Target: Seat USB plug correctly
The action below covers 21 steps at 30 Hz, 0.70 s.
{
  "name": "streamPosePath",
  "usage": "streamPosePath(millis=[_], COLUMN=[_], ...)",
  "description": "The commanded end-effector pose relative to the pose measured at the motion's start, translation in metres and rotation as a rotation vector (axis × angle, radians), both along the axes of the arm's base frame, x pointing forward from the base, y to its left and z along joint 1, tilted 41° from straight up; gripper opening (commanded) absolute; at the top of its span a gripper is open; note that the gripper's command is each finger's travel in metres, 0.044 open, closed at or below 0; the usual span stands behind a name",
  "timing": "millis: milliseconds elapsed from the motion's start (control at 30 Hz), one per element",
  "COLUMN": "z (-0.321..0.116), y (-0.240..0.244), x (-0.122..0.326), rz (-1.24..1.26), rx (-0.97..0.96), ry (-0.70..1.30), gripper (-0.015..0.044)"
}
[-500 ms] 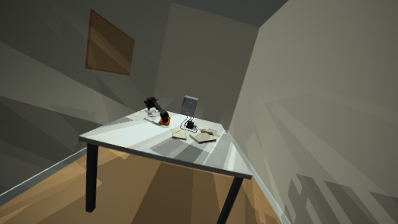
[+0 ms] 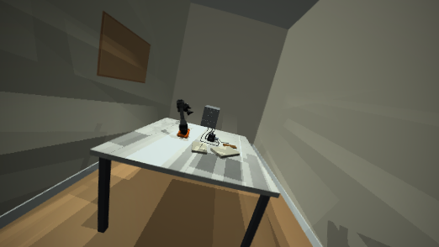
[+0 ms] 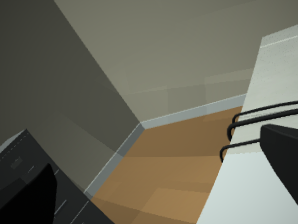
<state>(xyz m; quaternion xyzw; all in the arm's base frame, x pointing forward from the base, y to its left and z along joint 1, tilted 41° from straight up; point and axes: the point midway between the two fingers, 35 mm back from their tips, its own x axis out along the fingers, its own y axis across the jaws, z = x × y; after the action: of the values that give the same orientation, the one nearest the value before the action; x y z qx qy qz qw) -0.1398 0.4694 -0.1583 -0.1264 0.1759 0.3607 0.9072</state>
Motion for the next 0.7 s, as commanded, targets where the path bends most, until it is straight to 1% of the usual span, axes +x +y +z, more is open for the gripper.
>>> streamPosePath(millis=[0, 33, 133, 233, 333, 500, 667], z=[0.013, 0.013, 0.025, 0.040, 0.056, 0.088, 0.128], y=[0.009, 0.009, 0.010, 0.001, -0.019, -0.075, -0.155], x=[0.069, 0.070, 0.123, 0.187, 0.243, 0.330, 0.395], rz=[-0.058, -0.059, -0.095, -0.112, -0.110, -0.053, 0.086], rx=[-0.199, -0.200, -0.368, -0.623, -0.855, -1.238, -1.542], ry=[-0.076, -0.077, -0.119, -0.140, -0.120, 0.012, 0.258], gripper=[0.0440, 0.0440, 0.0440, 0.0440, 0.0440, 0.0440, 0.0440])
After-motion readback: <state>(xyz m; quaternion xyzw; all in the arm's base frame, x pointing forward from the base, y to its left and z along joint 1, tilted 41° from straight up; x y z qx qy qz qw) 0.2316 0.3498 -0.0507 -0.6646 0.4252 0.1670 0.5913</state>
